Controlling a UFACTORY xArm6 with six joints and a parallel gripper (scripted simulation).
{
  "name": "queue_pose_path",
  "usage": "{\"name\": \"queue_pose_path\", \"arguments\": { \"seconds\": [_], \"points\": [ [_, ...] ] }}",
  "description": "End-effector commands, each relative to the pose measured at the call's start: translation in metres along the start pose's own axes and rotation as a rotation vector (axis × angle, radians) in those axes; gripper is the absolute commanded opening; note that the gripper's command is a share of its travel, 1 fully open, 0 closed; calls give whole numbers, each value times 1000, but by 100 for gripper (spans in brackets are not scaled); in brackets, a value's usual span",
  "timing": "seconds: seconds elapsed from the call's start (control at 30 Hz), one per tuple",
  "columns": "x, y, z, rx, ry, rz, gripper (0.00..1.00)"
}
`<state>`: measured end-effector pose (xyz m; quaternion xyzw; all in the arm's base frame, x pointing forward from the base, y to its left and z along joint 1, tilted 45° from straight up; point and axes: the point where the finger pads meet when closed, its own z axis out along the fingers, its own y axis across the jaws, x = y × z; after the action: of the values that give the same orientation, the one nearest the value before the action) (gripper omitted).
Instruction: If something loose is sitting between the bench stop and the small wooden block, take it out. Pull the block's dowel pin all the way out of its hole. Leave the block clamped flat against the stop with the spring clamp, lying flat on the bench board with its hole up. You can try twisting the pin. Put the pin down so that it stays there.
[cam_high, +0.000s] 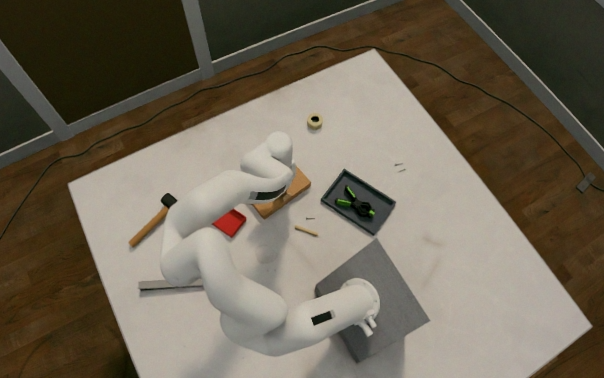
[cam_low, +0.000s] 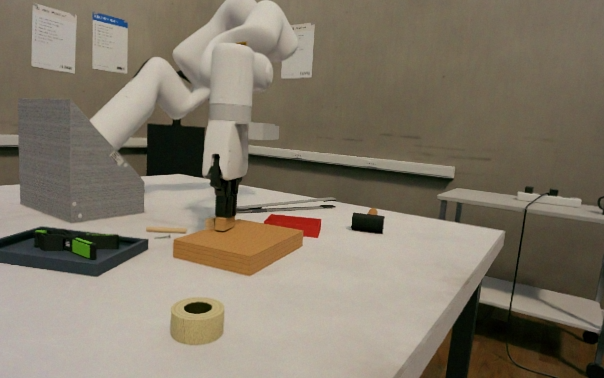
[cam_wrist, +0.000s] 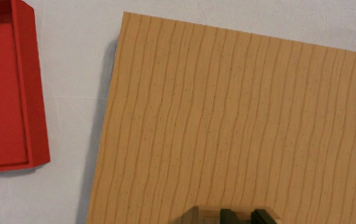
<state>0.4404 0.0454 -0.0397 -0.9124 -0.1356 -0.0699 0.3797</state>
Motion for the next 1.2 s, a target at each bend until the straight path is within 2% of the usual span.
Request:
{"name": "queue_pose_path", "arguments": {
  "seconds": [0.0, 1.17],
  "points": [
    [0, 0, -1, -2, 2, 15, 0],
    [-9, -1, -1, -2, 3, 138, 0]
  ]
}}
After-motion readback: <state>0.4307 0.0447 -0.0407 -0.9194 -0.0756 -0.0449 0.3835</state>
